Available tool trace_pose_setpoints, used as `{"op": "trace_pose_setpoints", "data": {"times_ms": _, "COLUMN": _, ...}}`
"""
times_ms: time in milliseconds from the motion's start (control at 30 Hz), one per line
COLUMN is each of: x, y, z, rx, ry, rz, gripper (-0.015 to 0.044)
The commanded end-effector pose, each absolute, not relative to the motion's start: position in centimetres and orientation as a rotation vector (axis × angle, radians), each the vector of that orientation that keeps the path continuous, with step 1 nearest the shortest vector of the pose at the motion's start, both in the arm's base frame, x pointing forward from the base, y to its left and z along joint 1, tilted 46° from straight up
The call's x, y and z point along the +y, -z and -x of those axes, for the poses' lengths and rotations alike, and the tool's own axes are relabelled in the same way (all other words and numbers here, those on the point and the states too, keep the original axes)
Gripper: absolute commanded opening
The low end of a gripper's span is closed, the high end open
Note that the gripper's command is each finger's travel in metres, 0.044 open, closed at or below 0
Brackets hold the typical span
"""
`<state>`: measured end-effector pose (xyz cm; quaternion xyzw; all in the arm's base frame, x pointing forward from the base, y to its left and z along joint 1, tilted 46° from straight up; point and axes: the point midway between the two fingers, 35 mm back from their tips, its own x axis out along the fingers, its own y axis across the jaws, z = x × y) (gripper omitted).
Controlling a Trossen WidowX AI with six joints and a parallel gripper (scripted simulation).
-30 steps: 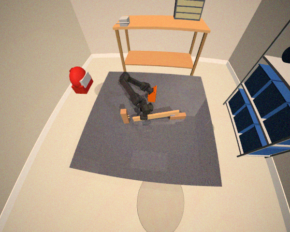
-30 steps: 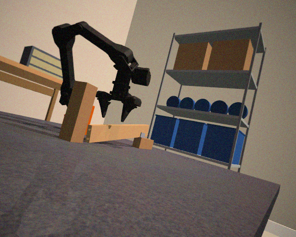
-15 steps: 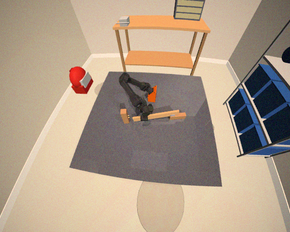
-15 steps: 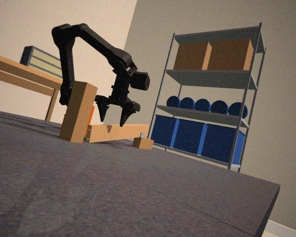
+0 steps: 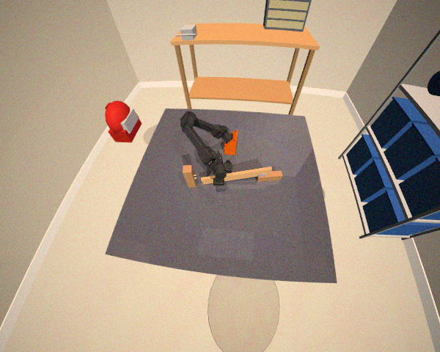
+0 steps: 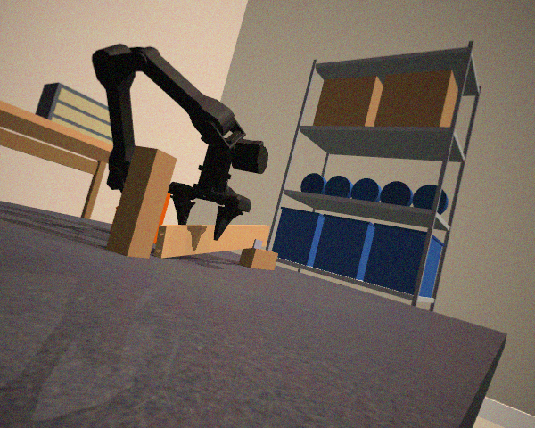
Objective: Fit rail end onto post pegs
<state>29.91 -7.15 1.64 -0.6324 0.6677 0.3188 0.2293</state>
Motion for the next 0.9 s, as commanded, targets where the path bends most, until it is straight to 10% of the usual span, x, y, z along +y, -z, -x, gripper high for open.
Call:
{"op": "trace_pose_setpoints", "data": {"times_ms": 0, "x": -7.6, "y": -1.2, "z": -29.8, "rx": 1.839, "ry": -0.879, "rz": 1.747, "gripper": 0.044}}
{"op": "trace_pose_setpoints", "data": {"times_ms": 533, "x": -9.3, "y": 0.2, "z": -29.4, "rx": 1.843, "ry": -0.878, "rz": 1.753, "gripper": 0.044}}
{"op": "trace_pose_setpoints", "data": {"times_ms": 867, "x": -9.3, "y": 0.2, "z": -29.4, "rx": 1.843, "ry": -0.878, "rz": 1.753, "gripper": 0.0177}}
